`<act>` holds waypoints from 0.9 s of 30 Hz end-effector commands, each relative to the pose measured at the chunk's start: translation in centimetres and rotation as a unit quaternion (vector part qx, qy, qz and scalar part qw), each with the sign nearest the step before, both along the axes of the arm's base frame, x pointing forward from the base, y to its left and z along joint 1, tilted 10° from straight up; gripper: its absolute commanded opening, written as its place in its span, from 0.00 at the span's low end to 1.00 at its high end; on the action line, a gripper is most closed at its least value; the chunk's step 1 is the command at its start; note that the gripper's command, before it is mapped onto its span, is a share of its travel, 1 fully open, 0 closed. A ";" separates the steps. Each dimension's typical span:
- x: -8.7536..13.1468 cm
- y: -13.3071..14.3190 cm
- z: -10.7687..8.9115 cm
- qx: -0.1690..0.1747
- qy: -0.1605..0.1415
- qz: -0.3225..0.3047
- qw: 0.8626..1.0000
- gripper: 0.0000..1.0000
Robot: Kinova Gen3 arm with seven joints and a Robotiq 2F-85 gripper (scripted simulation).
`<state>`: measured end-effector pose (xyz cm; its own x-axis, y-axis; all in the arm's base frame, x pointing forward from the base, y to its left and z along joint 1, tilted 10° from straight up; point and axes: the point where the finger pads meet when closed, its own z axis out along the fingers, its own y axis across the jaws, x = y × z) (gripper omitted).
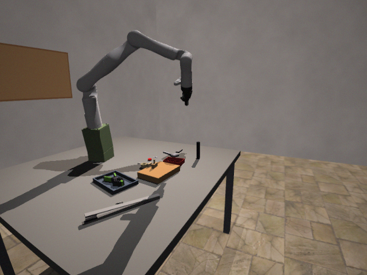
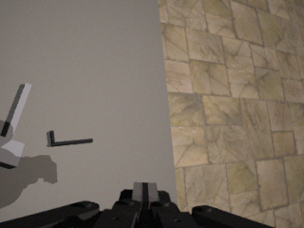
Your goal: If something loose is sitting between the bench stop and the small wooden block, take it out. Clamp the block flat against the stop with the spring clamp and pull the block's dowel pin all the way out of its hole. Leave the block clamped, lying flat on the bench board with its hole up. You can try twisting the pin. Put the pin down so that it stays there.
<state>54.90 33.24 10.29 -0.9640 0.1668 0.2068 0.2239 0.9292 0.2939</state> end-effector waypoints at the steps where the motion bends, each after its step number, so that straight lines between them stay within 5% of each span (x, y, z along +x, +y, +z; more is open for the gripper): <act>1: 0.0 0.1 0.1 0.001 -0.001 0.000 1.000 0.10; 27: 0.2 -0.5 -0.3 -0.003 -0.003 -0.002 1.000 0.10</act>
